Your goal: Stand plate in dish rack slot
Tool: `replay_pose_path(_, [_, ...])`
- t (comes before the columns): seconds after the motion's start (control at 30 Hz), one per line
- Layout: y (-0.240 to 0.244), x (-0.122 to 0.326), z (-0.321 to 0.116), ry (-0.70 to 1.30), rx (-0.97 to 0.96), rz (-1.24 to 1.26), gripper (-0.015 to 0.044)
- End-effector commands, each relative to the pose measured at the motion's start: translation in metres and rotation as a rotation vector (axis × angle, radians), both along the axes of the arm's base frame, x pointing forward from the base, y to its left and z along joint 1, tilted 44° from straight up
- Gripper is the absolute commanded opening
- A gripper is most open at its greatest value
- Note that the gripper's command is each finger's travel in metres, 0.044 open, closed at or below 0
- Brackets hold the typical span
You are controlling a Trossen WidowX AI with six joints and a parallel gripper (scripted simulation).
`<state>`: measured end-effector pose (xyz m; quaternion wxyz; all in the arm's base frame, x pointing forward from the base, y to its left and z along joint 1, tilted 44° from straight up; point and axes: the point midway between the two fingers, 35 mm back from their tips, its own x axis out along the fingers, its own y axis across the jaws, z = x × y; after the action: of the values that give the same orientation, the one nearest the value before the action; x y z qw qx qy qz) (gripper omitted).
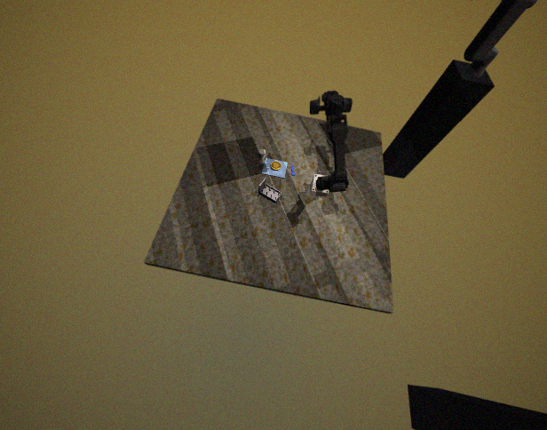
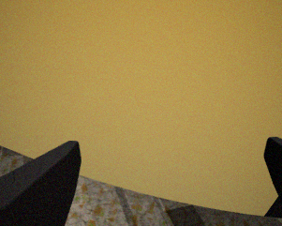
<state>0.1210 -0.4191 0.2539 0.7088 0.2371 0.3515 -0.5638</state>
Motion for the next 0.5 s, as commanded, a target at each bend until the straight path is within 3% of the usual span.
replay_pose_path(0.0, [0.008, 0.024, -0.026, 0.033, 0.091, 0.122, 0.0400])
replay_pose_path(0.47, [0.051, 0.090, -0.102, 0.113, 0.371, 0.496, 0.0400])
